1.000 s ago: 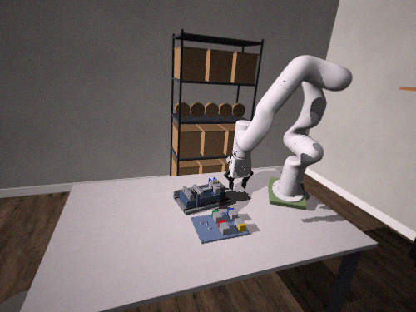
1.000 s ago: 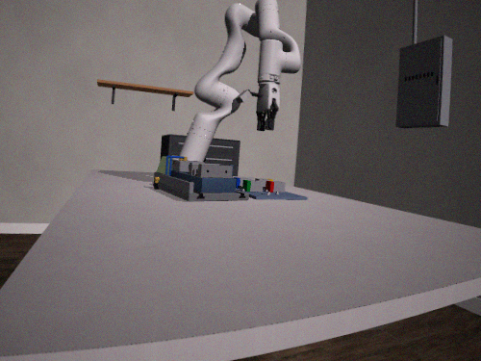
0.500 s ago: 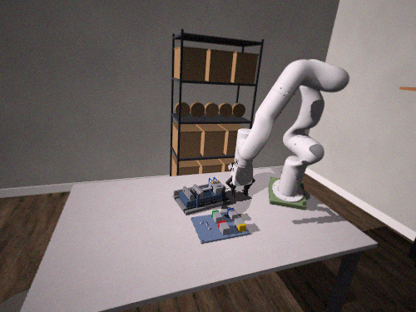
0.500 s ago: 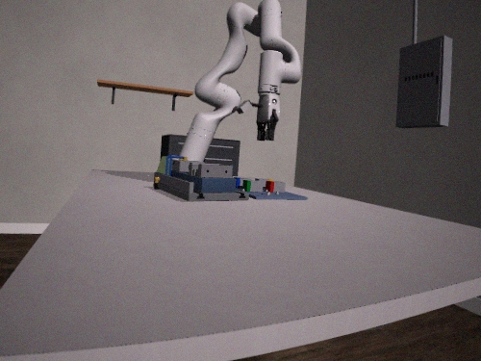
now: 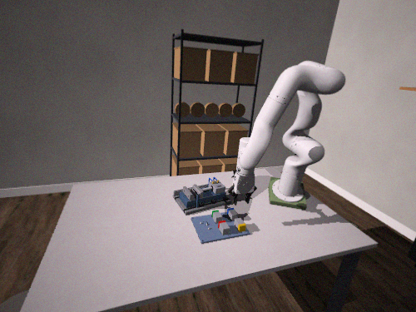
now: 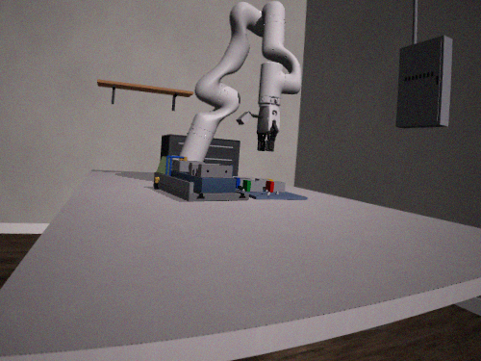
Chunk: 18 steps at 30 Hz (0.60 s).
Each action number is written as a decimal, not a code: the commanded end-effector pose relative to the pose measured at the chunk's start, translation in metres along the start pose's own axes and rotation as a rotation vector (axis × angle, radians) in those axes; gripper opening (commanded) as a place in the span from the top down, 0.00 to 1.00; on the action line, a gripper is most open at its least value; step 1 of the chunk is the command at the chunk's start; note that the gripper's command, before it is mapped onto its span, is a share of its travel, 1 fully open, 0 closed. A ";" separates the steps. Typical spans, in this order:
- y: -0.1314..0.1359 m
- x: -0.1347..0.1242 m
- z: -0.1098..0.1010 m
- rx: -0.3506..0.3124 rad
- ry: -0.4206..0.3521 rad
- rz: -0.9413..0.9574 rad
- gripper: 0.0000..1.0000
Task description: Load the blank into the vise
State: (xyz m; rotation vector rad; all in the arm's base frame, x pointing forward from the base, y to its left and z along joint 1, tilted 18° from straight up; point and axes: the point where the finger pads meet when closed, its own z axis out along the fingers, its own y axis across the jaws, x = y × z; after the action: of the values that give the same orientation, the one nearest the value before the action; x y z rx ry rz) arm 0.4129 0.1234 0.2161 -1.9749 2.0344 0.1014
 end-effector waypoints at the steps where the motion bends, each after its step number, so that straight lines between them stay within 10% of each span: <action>1: 0.005 -0.008 0.028 0.004 -0.005 -0.001 0.32; 18: 0.010 -0.013 0.047 0.002 -0.004 0.000 0.32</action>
State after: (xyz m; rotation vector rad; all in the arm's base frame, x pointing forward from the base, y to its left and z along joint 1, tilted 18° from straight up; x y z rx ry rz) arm 0.4103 0.1452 0.1771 -1.9768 2.0365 0.1012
